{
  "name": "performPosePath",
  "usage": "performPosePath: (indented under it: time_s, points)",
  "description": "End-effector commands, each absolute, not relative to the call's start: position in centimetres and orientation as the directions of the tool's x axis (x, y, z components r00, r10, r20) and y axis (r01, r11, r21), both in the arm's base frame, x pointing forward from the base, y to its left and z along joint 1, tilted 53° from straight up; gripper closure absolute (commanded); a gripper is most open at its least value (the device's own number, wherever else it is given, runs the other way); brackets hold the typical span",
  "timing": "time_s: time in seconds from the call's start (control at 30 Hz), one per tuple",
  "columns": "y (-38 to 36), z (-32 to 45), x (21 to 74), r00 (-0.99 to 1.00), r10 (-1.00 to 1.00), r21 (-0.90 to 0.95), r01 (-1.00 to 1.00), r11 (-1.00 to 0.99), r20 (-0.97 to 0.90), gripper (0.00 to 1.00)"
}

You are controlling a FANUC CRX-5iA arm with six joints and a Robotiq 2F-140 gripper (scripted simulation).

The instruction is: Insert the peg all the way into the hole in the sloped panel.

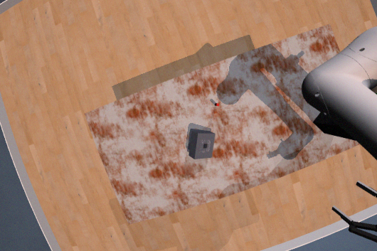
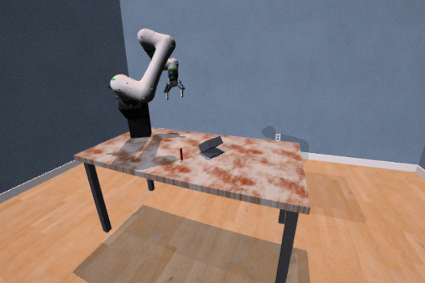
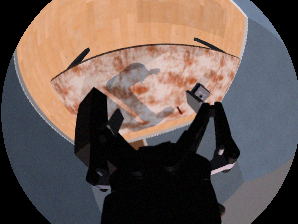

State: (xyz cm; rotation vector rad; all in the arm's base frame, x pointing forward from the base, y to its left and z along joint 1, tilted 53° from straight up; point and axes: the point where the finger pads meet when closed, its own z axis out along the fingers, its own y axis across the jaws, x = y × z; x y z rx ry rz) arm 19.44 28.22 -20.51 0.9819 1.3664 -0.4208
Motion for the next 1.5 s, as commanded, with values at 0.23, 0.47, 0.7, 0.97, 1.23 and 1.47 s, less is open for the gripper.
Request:
performPosePath:
  time_s: [0.23, 0.47, 0.7, 0.97, 1.23, 1.47]
  points:
    - [28.2, -20.5, 19.4, 0.210, 0.280, 0.336, 0.758, 0.559, -0.937, 0.00]
    - [28.2, -20.5, 19.4, 0.210, 0.280, 0.336, 0.758, 0.559, -0.937, 0.00]
    - [29.0, -19.1, 21.8, 0.252, 0.357, 0.412, 0.762, 0.500, -0.899, 0.00]
    - [29.6, -15.5, 27.8, 0.370, 0.506, 0.572, 0.750, 0.332, -0.779, 0.00]
    - [29.0, -12.7, 32.4, 0.471, 0.584, 0.673, 0.717, 0.184, -0.662, 0.00]
    - [27.2, -9.2, 37.7, 0.592, 0.632, 0.763, 0.647, -0.003, -0.500, 0.00]
